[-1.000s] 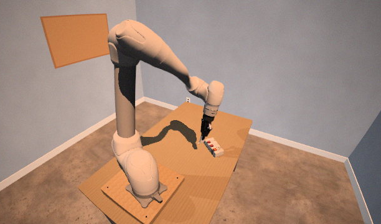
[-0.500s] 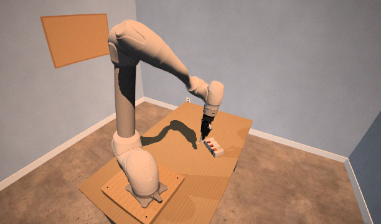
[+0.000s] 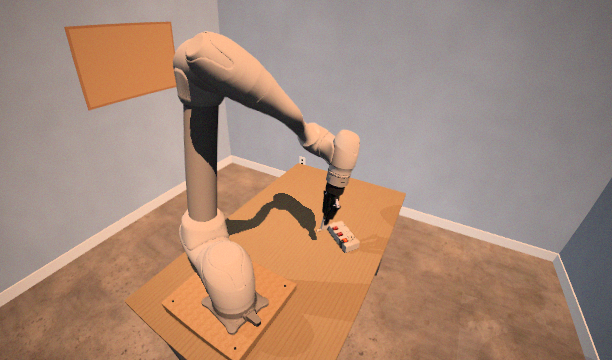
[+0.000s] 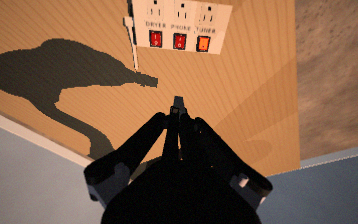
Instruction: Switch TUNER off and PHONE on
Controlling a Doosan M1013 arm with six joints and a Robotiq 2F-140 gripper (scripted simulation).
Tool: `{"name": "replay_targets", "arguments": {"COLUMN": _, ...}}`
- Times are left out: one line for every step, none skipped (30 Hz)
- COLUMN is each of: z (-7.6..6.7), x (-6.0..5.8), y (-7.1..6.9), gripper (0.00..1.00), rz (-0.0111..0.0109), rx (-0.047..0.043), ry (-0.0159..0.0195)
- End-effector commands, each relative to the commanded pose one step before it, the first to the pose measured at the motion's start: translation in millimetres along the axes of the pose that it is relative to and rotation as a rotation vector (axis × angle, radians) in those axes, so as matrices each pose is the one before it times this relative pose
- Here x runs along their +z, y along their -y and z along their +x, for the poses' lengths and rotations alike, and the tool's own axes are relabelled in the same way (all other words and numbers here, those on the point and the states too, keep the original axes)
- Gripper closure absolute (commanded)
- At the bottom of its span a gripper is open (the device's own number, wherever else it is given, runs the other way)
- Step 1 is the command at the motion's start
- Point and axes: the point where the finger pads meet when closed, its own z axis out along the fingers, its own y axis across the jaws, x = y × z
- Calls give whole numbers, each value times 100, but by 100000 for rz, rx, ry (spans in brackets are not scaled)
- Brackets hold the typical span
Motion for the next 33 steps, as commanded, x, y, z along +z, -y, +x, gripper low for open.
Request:
{"name": "replay_targets", "arguments": {"z": 18, "x": 113, "y": -248, "gripper": 100, "rz": -84, "rx": 846, "ry": -587}}
{"name": "replay_targets", "arguments": {"z": 0, "x": 0, "y": 0, "gripper": 100, "rz": 0, "rx": 0, "ry": 0}}
{"name": "replay_targets", "arguments": {"z": 0, "x": 0, "y": 0, "gripper": 100, "rz": 0, "rx": 0, "ry": 0}}
{"name": "replay_targets", "arguments": {"z": 26, "x": 104, "y": 3, "gripper": 100, "rz": 5, "rx": -3, "ry": 6}}
{"name": "replay_targets", "arguments": {"z": 0, "x": 0, "y": 0, "gripper": 100, "rz": 0, "rx": 0, "ry": 0}}
{"name": "replay_targets", "arguments": {"z": 0, "x": 0, "y": 0, "gripper": 100, "rz": 0, "rx": 0, "ry": 0}}
{"name": "replay_targets", "arguments": {"z": 142, "x": 582, "y": 16, "gripper": 100, "rz": 29, "rx": -15, "ry": 36}}
{"name": "replay_targets", "arguments": {"z": 273, "x": 1196, "y": 23, "gripper": 100, "rz": 56, "rx": -27, "ry": 72}}
{"name": "replay_targets", "arguments": {"z": 338, "x": 1670, "y": 9, "gripper": 100, "rz": 70, "rx": -31, "ry": 97}}
{"name": "replay_targets", "arguments": {"z": 315, "x": 1839, "y": -21, "gripper": 100, "rz": 66, "rx": -25, "ry": 102}}
{"name": "replay_targets", "arguments": {"z": 232, "x": 1653, "y": -46, "gripper": 100, "rz": 49, "rx": -15, "ry": 87}}
{"name": "replay_targets", "arguments": {"z": 0, "x": 0, "y": 0, "gripper": 100, "rz": 0, "rx": 0, "ry": 0}}
{"name": "replay_targets", "arguments": {"z": 136, "x": 1174, "y": -48, "gripper": 100, "rz": 28, "rx": -7, "ry": 60}}
{"name": "replay_targets", "arguments": {"z": 57, "x": 569, "y": -28, "gripper": 100, "rz": 12, "rx": -2, "ry": 28}}
{"name": "replay_targets", "arguments": {"z": 10, "x": 101, "y": -5, "gripper": 100, "rz": 2, "rx": 0, "ry": 5}}
{"name": "replay_targets", "arguments": {"z": 0, "x": 0, "y": 0, "gripper": 100, "rz": 0, "rx": 0, "ry": 0}}
{"name": "replay_targets", "arguments": {"z": 0, "x": 0, "y": 0, "gripper": 100, "rz": 0, "rx": 0, "ry": 0}}
{"name": "replay_targets", "arguments": {"z": 0, "x": 0, "y": 0, "gripper": 100, "rz": 0, "rx": 0, "ry": 0}}
{"name": "replay_targets", "arguments": {"z": 0, "x": 0, "y": 0, "gripper": 100, "rz": 0, "rx": 0, "ry": 0}}
{"name": "replay_targets", "arguments": {"z": 0, "x": 0, "y": 0, "gripper": 100, "rz": 0, "rx": 0, "ry": 0}}
{"name": "replay_targets", "arguments": {"z": 0, "x": 0, "y": 0, "gripper": 100, "rz": 0, "rx": 0, "ry": 0}}
{"name": "replay_targets", "arguments": {"z": 0, "x": 0, "y": 0, "gripper": 100, "rz": 0, "rx": 0, "ry": 0}}
{"name": "replay_targets", "arguments": {"z": 0, "x": 0, "y": 0, "gripper": 100, "rz": 0, "rx": 0, "ry": 0}}
{"name": "replay_targets", "arguments": {"z": 0, "x": 0, "y": 0, "gripper": 100, "rz": 0, "rx": 0, "ry": 0}}
{"name": "replay_targets", "arguments": {"z": 0, "x": 0, "y": 0, "gripper": 100, "rz": 0, "rx": 0, "ry": 0}}
{"name": "replay_targets", "arguments": {"z": 0, "x": 0, "y": 0, "gripper": 100, "rz": 0, "rx": 0, "ry": 0}}
{"name": "replay_targets", "arguments": {"z": 0, "x": 0, "y": 0, "gripper": 100, "rz": 0, "rx": 0, "ry": 0}}
{"name": "replay_targets", "arguments": {"z": 0, "x": 0, "y": 0, "gripper": 100, "rz": 0, "rx": 0, "ry": 0}}
{"name": "replay_targets", "arguments": {"z": 0, "x": 0, "y": 0, "gripper": 100, "rz": 0, "rx": 0, "ry": 0}}
{"name": "replay_targets", "arguments": {"z": 0, "x": 0, "y": 0, "gripper": 100, "rz": 0, "rx": 0, "ry": 0}}
{"name": "replay_targets", "arguments": {"z": 0, "x": 0, "y": 0, "gripper": 100, "rz": 0, "rx": 0, "ry": 0}}
{"name": "replay_targets", "arguments": {"z": 0, "x": 0, "y": 0, "gripper": 100, "rz": 0, "rx": 0, "ry": 0}}
{"name": "replay_targets", "arguments": {"z": 0, "x": 0, "y": 0, "gripper": 100, "rz": 0, "rx": 0, "ry": 0}}
